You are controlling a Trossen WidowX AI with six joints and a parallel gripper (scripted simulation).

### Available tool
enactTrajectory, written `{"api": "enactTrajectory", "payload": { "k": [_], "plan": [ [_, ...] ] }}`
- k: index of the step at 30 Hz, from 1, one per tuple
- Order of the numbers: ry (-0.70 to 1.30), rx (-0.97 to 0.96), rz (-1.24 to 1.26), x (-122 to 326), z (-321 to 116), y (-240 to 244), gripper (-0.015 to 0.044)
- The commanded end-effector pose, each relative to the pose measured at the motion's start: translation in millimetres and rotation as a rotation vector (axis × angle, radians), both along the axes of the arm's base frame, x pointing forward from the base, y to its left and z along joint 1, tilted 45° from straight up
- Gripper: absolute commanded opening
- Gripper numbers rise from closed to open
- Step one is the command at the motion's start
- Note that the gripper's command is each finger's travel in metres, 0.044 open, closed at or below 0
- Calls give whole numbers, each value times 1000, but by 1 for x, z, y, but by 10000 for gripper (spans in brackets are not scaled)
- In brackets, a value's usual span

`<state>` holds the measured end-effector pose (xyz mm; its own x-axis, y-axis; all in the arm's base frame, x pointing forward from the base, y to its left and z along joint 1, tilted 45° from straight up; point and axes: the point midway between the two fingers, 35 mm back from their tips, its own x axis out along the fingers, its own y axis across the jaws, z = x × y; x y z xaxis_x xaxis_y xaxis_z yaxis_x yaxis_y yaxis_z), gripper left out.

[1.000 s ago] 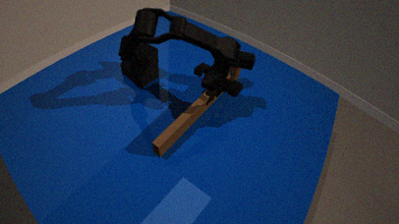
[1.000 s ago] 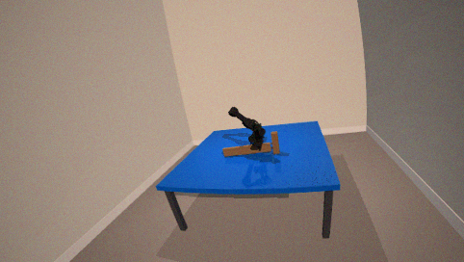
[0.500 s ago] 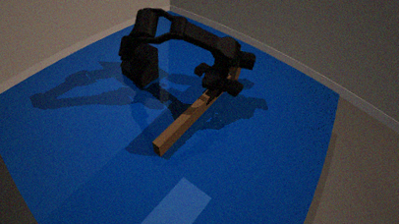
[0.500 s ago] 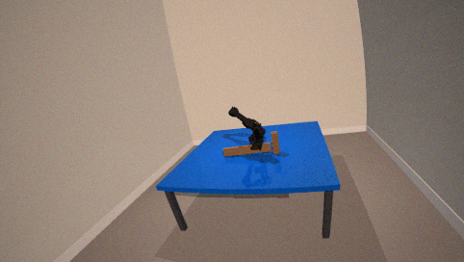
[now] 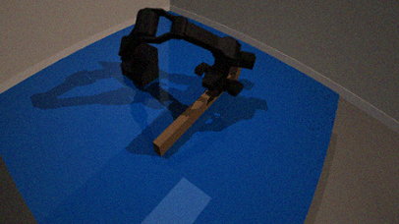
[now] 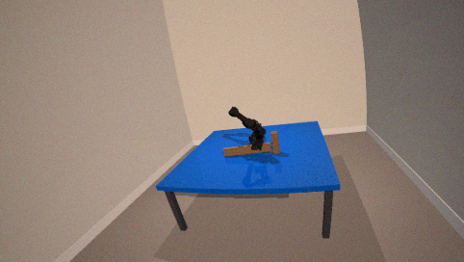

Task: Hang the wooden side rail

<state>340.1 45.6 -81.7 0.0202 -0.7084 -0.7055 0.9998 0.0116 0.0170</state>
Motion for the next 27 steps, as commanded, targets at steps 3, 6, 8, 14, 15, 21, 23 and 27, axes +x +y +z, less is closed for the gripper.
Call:
{"api": "enactTrajectory", "payload": {
  "k": [3,6,8,14,15,21,23,27],
  "plan": [
    [-11,6,4,3,1,5,0],
    [-11,6,4,3,1,5,0],
    [-11,6,4,3,1,5,0],
    [-11,6,4,2,1,6,0],
    [-11,6,4,2,0,6,0],
    [-11,6,4,2,0,6,0],
    [-11,6,4,2,-1,6,0],
    [-11,6,4,2,-1,6,0]
  ]
}}
